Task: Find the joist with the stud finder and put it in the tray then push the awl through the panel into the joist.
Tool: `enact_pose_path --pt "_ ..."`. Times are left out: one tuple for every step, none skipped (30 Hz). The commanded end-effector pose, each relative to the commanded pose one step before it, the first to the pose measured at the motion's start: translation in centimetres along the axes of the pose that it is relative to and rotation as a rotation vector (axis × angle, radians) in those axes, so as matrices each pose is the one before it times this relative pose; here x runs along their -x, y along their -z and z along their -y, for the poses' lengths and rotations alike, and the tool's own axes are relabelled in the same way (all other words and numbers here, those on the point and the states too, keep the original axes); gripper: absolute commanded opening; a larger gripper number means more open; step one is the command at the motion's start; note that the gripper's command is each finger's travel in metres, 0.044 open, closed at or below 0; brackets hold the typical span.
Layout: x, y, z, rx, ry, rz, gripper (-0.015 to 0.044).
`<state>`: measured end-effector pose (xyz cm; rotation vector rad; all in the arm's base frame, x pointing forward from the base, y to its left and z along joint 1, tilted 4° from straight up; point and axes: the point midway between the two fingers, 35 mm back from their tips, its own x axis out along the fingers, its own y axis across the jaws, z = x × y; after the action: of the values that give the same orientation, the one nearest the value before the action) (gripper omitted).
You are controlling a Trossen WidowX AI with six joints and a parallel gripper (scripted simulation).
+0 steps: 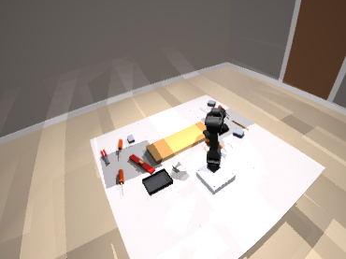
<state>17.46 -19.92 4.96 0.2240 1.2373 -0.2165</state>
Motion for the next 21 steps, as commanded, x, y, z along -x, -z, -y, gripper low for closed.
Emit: enact_pose_path --pt "-0.376 0.095 0.041 0.0041 -0.00414 0.00063 0.0440" --pt "-0.159 0.033 0.010 0.0000 -0.00001 0.00001 0.0440" --pt "-0.159 0.034 0.009 0.0000 -0.00001 0.00001 0.0440" --pt "-0.158 0.035 0.008 0.0000 -0.00001 0.00001 0.0440" --pt "-0.158 0.036 0.007 0.0000 -0.00001 0.00001 0.0440" --pt "-0.157 0.037 0.007 0.0000 -0.00001 0.00001 0.0440" --pt "-0.157 0.037 0.006 0.0000 -0.00001 0.00000 0.0440" --pt "-0.162 0.040 0.005 0.0000 -0.00001 0.00000 0.0440" --pt "-0.162 0.041 0.004 0.0000 -0.00001 0.00000 0.0440" --pt "-0.162 0.042 0.003 0.0000 -0.00001 0.00000 0.0440" --pt "-0.161 0.043 0.002 0.0000 -0.00001 0.00000 0.0440" --pt "-0.160 0.044 0.001 0.0000 -0.00002 0.00000 0.0440" --pt "-0.160 0.045 0.001 0.0000 -0.00002 0.00000 0.0440" --pt "-0.159 0.045 0.000 0.0000 -0.00002 0.00000 0.0440" --pt "-0.158 0.046 -0.001 0.0000 -0.00002 0.00000 0.0440" --pt "-0.158 0.047 -0.002 0.0000 -0.00002 -0.00001 0.0440" --pt "-0.157 0.048 -0.003 0.0000 -0.00002 -0.00001 0.0440" --pt "-0.157 0.049 -0.004 0.0000 -0.00002 -0.00001 0.0440" --pt "-0.156 0.050 -0.005 0.0000 -0.00002 -0.00001 0.0440" --pt "-0.155 0.051 -0.006 0.0000 -0.00002 -0.00001 0.0440" --pt "-0.155 0.052 -0.007 0.0000 -0.00002 -0.00001 0.0440"
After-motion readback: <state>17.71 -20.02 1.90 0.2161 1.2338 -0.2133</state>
